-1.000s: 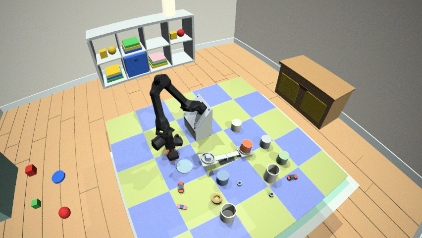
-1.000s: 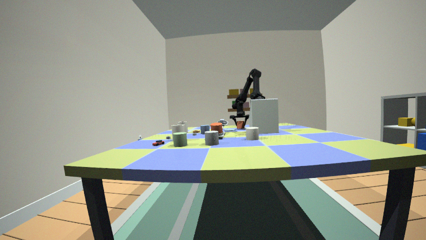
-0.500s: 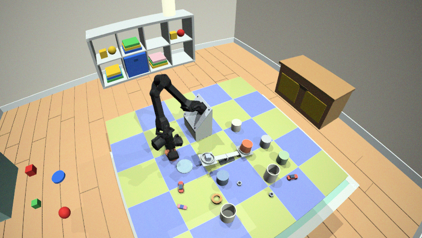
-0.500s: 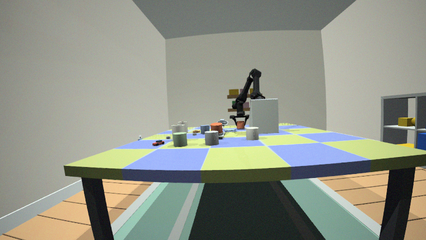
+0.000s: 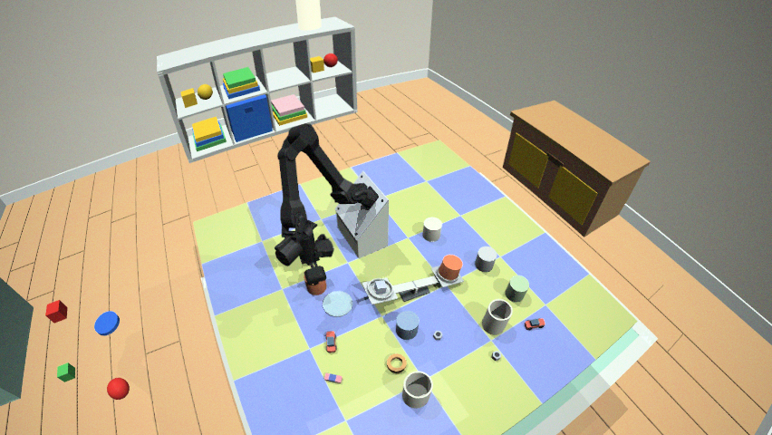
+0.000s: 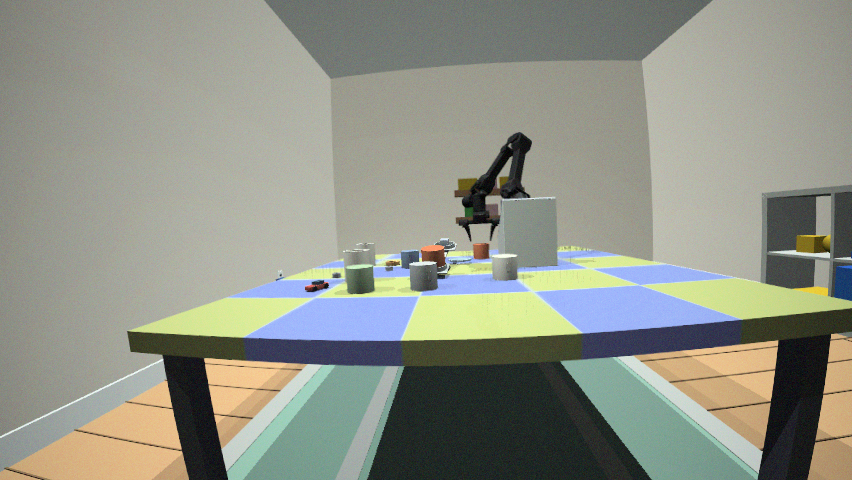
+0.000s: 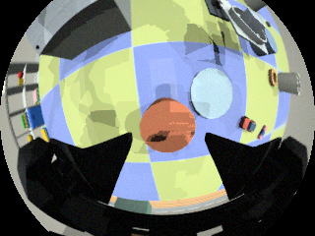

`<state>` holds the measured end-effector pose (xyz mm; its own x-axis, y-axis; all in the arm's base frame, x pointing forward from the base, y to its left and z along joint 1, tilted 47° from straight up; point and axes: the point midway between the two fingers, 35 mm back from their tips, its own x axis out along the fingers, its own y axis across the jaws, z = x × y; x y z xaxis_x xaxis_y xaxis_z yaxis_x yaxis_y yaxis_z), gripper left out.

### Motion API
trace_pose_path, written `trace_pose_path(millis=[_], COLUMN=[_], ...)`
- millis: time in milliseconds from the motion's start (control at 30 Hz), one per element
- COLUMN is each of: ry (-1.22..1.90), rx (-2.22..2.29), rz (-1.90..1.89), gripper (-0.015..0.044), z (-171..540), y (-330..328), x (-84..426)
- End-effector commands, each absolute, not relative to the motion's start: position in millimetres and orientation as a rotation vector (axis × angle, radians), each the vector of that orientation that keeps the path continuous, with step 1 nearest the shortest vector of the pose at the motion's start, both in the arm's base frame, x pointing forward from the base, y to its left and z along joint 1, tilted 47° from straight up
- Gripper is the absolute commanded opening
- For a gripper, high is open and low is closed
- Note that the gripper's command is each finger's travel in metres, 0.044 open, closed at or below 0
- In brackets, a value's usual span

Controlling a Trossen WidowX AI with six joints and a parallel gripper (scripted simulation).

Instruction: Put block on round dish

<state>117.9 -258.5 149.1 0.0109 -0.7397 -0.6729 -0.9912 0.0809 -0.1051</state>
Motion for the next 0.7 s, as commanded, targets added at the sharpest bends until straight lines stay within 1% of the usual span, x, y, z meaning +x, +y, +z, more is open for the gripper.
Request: trace_pose_path(millis=[0, 133, 267, 367, 667], ry=[1.759, 1.725, 1.712, 1.707, 1.759], rx=[-1.755, -1.754, -1.71, -1.65, -1.592], rz=[0.581, 0.604, 0.602, 0.593, 0.496], gripper=[0.0361, 0.026, 0.026, 0.026, 0.026], z=[152, 146, 137, 121, 75], y=[-249, -238, -229, -211, -130], x=[127, 147, 166, 195, 267])
